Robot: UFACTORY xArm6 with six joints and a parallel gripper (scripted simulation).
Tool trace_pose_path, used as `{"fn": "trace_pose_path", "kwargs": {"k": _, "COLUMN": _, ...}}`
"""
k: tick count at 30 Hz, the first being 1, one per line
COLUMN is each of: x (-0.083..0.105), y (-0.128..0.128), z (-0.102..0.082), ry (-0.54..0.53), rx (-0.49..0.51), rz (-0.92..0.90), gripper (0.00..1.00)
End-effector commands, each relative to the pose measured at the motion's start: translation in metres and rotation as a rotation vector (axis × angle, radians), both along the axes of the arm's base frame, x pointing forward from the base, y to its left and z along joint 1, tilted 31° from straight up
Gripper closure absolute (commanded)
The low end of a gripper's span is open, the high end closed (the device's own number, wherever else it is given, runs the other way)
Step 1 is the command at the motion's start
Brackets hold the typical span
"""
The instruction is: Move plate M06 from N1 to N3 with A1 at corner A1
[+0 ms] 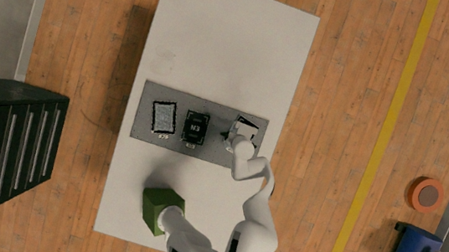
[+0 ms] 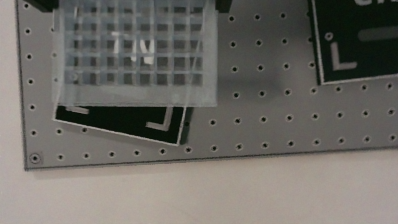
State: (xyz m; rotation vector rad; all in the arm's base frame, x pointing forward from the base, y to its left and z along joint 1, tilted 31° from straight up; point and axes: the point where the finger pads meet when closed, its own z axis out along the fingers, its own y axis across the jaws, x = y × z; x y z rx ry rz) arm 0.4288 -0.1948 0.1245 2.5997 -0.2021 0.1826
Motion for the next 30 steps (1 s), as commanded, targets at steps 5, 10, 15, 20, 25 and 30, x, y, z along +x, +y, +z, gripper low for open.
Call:
{"fn": "trace_pose_path", "kwargs": {"k": 5, "x": 0.0, "y": 0.03, "z": -0.016, "ry": 0.054, "rx": -0.008, "rz": 0.096, "gripper": 1.0}}
{"fn": "trace_pose_path", "kwargs": {"k": 10, "x": -0.001, "y": 0.051, "z": -0.029, "ry": 0.054, "rx": -0.007, "rz": 0.096, "gripper": 1.0}}
{"fn": "trace_pose_path", "kwargs": {"k": 15, "x": -0.003, "y": 0.072, "z": -0.042, "ry": 0.054, "rx": -0.007, "rz": 0.096, "gripper": 1.0}}
{"fn": "trace_pose_path", "kwargs": {"k": 20, "x": -0.003, "y": 0.085, "z": -0.05, "ry": 0.054, "rx": -0.007, "rz": 0.096, "gripper": 1.0}}
{"fn": "trace_pose_path", "kwargs": {"k": 25, "x": -0.005, "y": 0.107, "z": -0.062, "ry": 0.054, "rx": -0.007, "rz": 0.096, "gripper": 1.0}}
{"fn": "trace_pose_path", "kwargs": {"k": 30, "x": -0.006, "y": 0.128, "z": -0.075, "ry": 0.054, "rx": -0.007, "rz": 0.096, "gripper": 1.0}}
